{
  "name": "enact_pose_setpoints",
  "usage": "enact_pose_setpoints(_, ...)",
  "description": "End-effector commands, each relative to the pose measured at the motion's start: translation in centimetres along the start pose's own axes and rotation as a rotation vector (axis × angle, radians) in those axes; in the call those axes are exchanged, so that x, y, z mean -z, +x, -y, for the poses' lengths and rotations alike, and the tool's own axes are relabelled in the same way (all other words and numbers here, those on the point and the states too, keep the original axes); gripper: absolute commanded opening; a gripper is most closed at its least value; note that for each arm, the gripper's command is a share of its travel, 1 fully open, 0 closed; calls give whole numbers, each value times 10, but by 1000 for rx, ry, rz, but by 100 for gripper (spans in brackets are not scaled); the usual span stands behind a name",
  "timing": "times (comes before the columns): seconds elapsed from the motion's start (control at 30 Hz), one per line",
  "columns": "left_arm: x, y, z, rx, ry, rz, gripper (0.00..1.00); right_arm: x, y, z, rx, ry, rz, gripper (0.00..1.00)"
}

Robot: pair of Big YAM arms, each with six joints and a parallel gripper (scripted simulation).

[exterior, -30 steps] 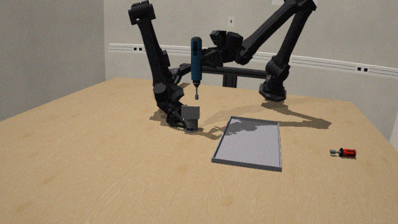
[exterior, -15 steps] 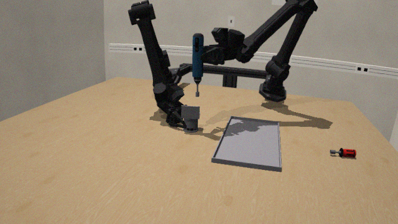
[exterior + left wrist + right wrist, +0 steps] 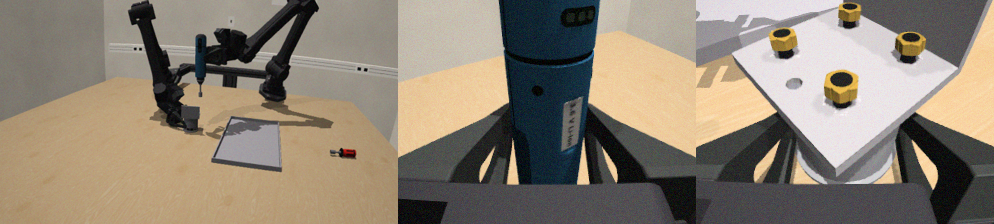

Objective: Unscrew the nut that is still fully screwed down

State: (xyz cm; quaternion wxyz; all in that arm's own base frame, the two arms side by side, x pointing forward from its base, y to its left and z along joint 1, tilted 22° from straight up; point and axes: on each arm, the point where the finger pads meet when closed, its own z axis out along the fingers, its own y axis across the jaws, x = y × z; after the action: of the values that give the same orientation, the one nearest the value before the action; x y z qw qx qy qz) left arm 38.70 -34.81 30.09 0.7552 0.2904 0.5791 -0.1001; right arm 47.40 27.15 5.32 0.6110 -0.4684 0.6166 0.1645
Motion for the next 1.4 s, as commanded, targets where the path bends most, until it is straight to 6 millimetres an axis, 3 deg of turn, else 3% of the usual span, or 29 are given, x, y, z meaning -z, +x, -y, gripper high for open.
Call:
enact_pose_setpoints(0.0, 3, -37, -1, 24, -9, 86, 42, -3, -6, 4, 6, 6, 13, 59)
enact_pose_setpoints(0.03, 1, -43, -3, 26, -13, 98, 42, -3, -6, 4, 6, 6, 13, 59)
enact_pose_setpoints(0.1, 10, -31, 0, 20, -4, 74, 42, -3, -6, 4, 6, 6, 13, 59)
enact_pose_setpoints(0.17, 13, -30, 0, 19, -5, 74, 42, -3, -6, 4, 6, 6, 13, 59)
enact_pose_setpoints(0.2, 13, -32, 0, 19, -6, 77, 42, -3, -6, 4, 6, 6, 13, 59)
enact_pose_setpoints(0.27, 2, -55, -6, 28, -21, 121, 42, -3, -6, 4, 6, 6, 13, 59)
enact_pose_setpoints(0.4, 2, -55, -6, 28, -21, 121, 42, -3, -6, 4, 6, 6, 13, 59)
enact_pose_setpoints(0.47, 17, -30, 0, 17, -5, 74, 42, -3, -6, 4, 6, 6, 13, 59)
enact_pose_setpoints(0.57, 21, -30, 0, 15, -4, 74, 42, -3, -6, 4, 6, 6, 13, 59)
enact_pose_setpoints(0.63, 17, -42, -3, 19, -13, 97, 42, -3, -6, 4, 6, 6, 13, 59)
enact_pose_setpoints(0.7, 26, -29, 0, 13, -4, 73, 42, -3, -6, 4, 6, 6, 13, 59)
enact_pose_setpoints(0.77, 29, -29, 0, 11, -5, 73, 42, -3, -6, 4, 6, 6, 13, 59)
enact_pose_setpoints(0.8, 28, -32, -1, 12, -7, 79, 42, -3, -6, 4, 6, 6, 13, 59)
enact_pose_setpoints(0.83, 17, -54, -6, 22, -22, 120, 42, -3, -6, 4, 6, 6, 13, 59)
enact_pose_setpoints(0.97, 17, -54, -6, 22, -21, 120, 42, -3, -6, 4, 6, 6, 13, 59)
enact_pose_setpoints(1.03, 33, -29, 0, 10, -4, 73, 42, -3, -6, 4, 6, 6, 13, 59)
enact_pose_setpoints(1.13, 36, -29, 0, 9, -4, 73, 42, -3, -6, 4, 6, 6, 13, 59)
enact_pose_setpoints(1.2, 32, -42, -3, 15, -14, 97, 42, -3, -6, 4, 6, 6, 13, 59)
enact_pose_setpoints(1.27, 41, -28, 0, 9, -4, 73, 42, -3, -6, 4, 6, 6, 13, 59)
enact_pose_setpoints(1.37, 44, -29, 0, 10, -6, 74, 42, -3, -6, 4, 6, 6, 13, 59)
